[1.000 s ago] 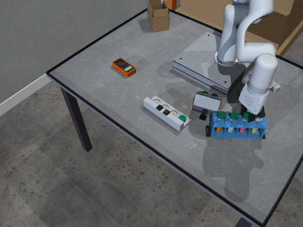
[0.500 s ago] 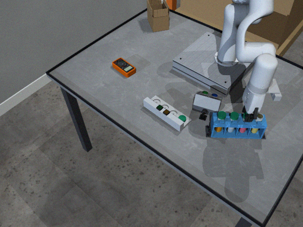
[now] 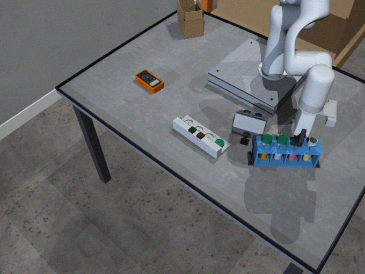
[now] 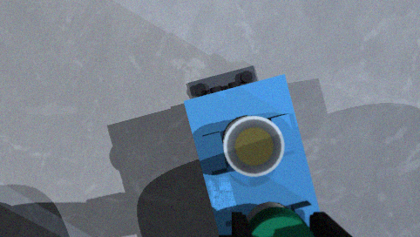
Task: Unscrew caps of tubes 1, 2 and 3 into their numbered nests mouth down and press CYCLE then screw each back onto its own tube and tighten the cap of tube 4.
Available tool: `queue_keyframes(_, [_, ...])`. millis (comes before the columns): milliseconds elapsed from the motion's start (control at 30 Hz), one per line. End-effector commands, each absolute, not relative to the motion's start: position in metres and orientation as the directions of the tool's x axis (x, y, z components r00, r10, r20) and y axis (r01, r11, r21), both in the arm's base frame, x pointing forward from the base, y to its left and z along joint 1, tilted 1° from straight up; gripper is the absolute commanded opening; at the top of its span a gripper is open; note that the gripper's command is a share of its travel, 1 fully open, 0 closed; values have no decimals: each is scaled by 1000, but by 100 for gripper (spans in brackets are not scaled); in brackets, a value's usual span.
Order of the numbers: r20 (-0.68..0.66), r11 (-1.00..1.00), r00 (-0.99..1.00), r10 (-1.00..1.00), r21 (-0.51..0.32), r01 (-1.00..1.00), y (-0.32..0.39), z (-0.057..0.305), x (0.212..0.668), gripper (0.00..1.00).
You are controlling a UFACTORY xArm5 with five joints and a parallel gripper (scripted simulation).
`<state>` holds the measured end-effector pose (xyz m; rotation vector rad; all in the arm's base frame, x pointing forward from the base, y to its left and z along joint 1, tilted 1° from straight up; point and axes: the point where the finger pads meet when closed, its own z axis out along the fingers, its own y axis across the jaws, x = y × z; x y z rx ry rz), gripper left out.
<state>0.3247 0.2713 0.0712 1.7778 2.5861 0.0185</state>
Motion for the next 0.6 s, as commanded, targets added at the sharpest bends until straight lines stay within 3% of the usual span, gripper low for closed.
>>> queue_keyframes(0, [16, 353, -353, 935, 11, 936, 272, 72, 326, 0])
queue_keyframes(300, [16, 353, -353, 935, 11, 936, 272, 72, 326, 0])
queue_keyframes(567, [10, 682, -682, 731, 17, 731, 272, 72, 326, 0])
